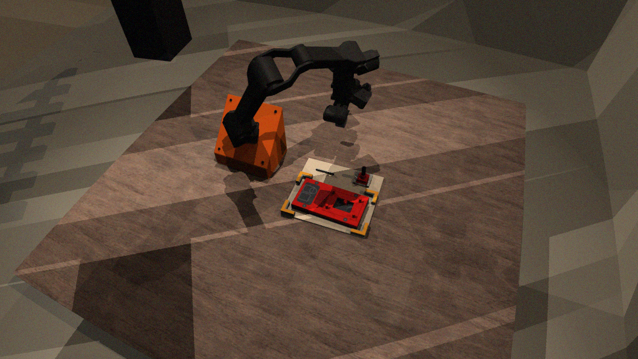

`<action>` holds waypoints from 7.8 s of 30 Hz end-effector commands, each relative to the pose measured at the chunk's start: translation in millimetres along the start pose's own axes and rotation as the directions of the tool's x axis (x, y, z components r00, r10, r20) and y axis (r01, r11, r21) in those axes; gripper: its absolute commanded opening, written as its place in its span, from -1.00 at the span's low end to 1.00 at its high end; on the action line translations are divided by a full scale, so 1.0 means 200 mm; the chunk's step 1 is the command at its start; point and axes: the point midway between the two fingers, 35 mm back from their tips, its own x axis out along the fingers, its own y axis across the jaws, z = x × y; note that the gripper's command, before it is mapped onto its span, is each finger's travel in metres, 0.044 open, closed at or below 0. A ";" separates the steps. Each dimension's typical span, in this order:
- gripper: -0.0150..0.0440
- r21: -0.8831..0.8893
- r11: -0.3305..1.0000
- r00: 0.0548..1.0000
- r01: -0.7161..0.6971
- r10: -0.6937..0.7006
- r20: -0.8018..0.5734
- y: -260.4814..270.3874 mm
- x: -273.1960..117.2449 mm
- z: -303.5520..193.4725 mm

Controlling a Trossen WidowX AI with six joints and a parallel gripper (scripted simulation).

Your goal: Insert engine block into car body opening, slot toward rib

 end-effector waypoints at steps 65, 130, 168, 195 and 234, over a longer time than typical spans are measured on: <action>-0.49 -0.699 0.715 1.000 0.013 -0.015 0.003 -0.01 0.44 0.00; 1.00 -0.699 0.715 1.000 0.012 -0.015 0.003 0.00 0.37 0.02; 1.00 -0.698 0.716 1.000 0.013 -0.014 0.004 0.00 0.33 0.02; 1.00 -0.696 0.718 1.000 0.014 -0.016 0.003 -0.01 0.55 0.02; -0.49 -0.696 0.718 1.000 0.010 -0.010 0.004 0.02 0.35 0.05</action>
